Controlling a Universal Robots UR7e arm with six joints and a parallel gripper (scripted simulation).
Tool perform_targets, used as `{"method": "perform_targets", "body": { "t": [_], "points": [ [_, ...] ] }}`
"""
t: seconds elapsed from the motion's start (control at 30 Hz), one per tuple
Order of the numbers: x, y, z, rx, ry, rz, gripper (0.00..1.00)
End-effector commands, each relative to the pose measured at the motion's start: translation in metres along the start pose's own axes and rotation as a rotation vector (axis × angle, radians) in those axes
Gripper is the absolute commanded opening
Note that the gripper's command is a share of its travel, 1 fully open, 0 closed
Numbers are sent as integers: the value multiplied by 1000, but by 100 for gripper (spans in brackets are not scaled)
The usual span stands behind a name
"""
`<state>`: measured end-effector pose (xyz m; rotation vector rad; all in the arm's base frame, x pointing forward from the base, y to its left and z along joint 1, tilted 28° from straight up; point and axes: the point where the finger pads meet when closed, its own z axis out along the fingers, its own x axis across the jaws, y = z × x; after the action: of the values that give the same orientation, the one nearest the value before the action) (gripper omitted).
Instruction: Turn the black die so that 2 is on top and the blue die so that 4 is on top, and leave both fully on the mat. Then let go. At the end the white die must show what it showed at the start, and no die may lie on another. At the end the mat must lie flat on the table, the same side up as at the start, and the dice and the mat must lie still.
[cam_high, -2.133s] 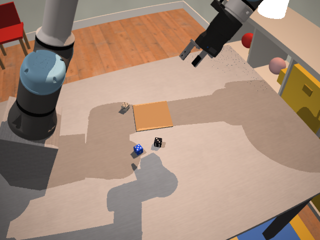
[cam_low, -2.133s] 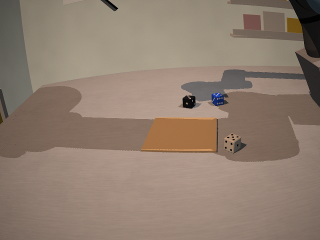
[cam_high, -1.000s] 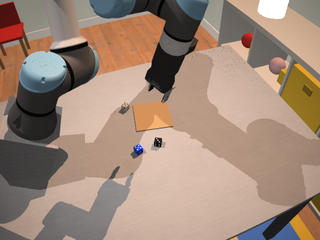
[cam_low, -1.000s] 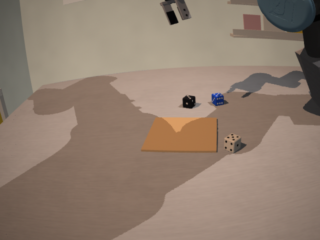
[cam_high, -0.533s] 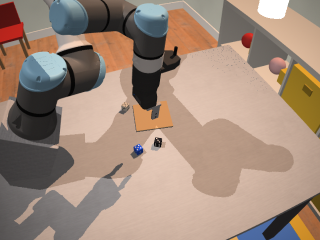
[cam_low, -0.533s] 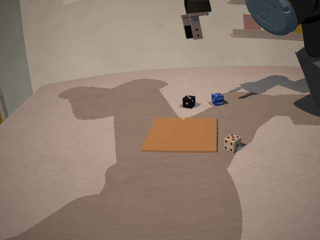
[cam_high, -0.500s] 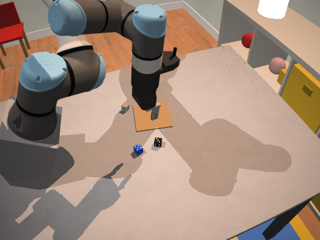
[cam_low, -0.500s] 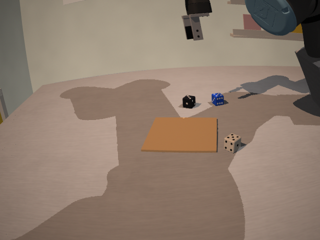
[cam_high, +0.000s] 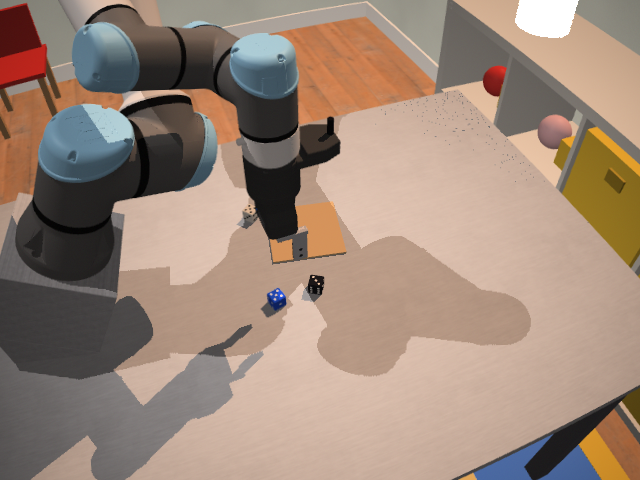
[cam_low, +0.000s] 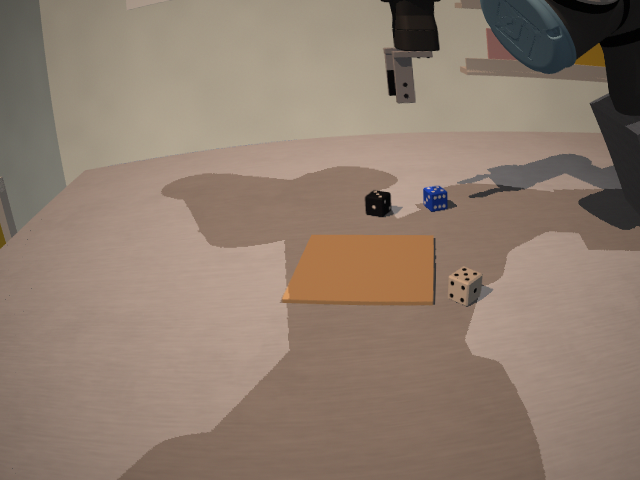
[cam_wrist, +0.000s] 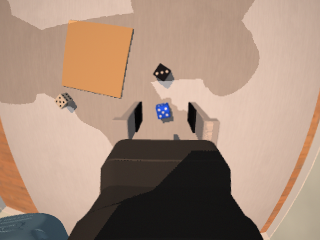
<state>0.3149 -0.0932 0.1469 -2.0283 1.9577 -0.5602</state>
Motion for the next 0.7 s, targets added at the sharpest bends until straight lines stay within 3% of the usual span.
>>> {"method": "perform_targets", "body": {
  "t": [0.0,0.67],
  "points": [
    [1,1,3,8,8,15,100],
    [2,2,4,13,12,24,100]
  ]
}}
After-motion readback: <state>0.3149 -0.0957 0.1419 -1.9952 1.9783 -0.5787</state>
